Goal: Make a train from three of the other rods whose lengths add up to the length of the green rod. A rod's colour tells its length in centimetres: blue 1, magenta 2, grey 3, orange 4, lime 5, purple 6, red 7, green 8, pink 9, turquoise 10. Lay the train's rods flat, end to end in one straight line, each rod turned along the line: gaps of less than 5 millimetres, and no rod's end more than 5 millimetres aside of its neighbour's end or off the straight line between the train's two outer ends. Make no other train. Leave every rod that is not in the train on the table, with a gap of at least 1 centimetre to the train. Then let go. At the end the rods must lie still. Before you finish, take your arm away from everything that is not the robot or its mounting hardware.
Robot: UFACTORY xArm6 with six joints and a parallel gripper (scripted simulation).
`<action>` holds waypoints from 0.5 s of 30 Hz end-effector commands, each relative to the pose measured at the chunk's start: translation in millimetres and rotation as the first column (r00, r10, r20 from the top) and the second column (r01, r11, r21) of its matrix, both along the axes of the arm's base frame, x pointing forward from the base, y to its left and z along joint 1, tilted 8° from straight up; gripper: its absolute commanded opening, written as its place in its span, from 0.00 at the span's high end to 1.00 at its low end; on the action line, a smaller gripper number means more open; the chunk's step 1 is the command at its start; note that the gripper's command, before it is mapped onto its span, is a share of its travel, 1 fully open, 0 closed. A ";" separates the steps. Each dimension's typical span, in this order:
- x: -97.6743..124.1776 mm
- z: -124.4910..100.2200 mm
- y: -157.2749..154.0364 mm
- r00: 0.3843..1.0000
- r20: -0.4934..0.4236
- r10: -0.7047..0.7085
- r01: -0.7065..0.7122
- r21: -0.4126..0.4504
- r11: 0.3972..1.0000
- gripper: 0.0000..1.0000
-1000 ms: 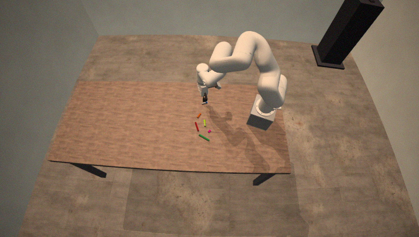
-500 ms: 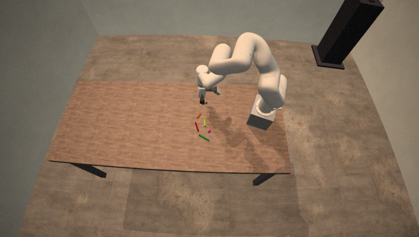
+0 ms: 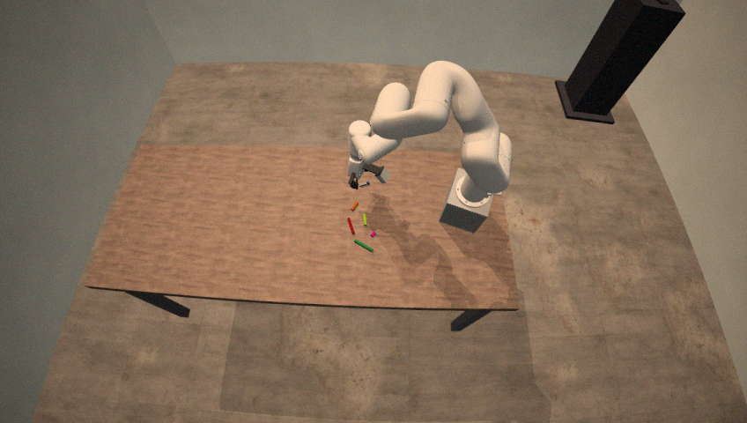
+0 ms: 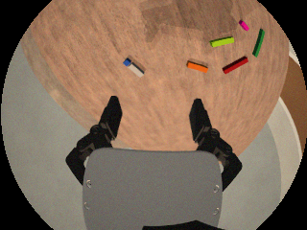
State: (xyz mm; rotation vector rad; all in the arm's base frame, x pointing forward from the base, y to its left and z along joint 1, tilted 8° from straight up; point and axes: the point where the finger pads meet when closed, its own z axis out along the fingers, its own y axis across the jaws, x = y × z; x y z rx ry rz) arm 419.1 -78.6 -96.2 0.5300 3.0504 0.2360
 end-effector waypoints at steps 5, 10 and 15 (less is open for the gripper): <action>4.2 0.0 11.0 0.964 -0.058 -0.260 0.259 -0.011 0.966 0.00; 5.4 -0.6 16.9 0.921 -0.075 -0.383 0.383 -0.012 0.924 0.00; 6.6 -1.2 23.0 0.858 -0.093 -0.505 0.506 -0.015 0.862 0.00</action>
